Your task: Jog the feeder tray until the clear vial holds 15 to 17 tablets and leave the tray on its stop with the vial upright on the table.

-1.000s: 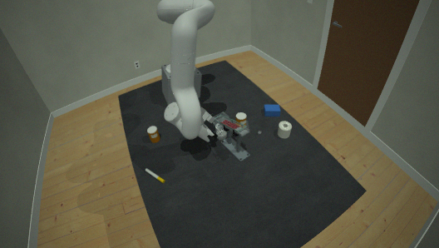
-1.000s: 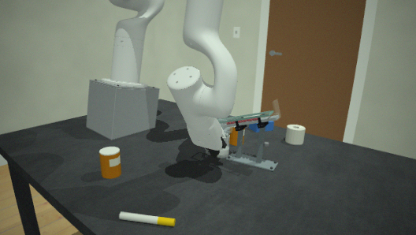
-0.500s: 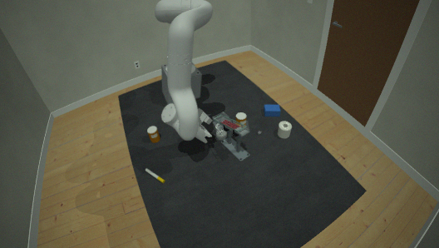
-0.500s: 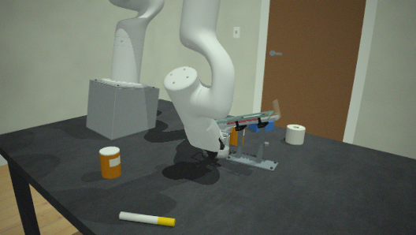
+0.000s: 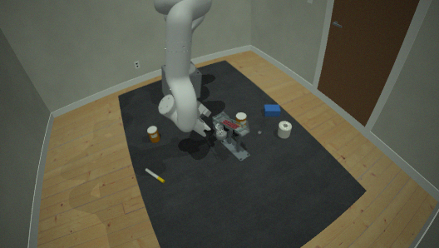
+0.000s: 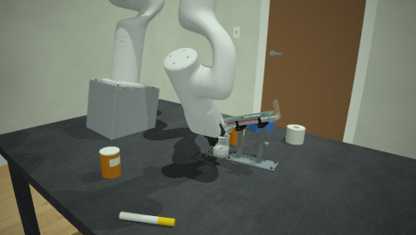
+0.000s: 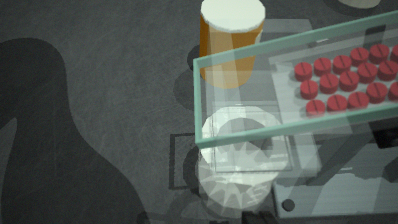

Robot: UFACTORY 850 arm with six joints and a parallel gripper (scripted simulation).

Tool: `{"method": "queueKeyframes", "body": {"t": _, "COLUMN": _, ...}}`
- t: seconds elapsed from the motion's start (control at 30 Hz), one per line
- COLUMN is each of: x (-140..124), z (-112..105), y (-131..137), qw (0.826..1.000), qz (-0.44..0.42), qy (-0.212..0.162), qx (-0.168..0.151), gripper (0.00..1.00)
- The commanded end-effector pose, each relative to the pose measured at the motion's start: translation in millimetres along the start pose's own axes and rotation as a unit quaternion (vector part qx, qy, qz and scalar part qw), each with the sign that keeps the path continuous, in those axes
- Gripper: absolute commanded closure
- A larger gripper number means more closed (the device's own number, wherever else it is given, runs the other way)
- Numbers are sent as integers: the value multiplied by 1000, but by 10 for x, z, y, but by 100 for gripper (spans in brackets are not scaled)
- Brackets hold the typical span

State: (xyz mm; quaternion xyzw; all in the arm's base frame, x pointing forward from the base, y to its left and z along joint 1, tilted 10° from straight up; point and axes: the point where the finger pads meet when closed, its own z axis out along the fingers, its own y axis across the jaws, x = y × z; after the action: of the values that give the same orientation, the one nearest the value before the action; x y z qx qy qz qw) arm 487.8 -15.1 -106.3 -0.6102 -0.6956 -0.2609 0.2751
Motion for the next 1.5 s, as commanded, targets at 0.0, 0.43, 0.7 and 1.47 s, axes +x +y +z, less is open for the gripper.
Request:
{"method": "queueKeyframes", "body": {"t": 0.0, "x": 402, "z": -581, "y": 2, "qw": 1000, "qz": 0, "qy": -1, "qx": 0, "gripper": 100}}
{"method": "queueKeyframes", "body": {"t": 0.43, "x": 998, "z": -1430, "y": 0, "qw": 1000, "qz": 0, "qy": -1, "qx": 0, "gripper": 100}}
{"method": "queueKeyframes", "body": {"t": 0.7, "x": 1098, "z": -1390, "y": 280, "qw": 993, "qz": -105, "qy": -32, "qx": 33, "gripper": 100}}
{"method": "queueKeyframes", "body": {"t": 1.47, "x": 1584, "z": -981, "y": 2058, "qw": 821, "qz": -525, "qy": -165, "qx": 150, "gripper": 100}}
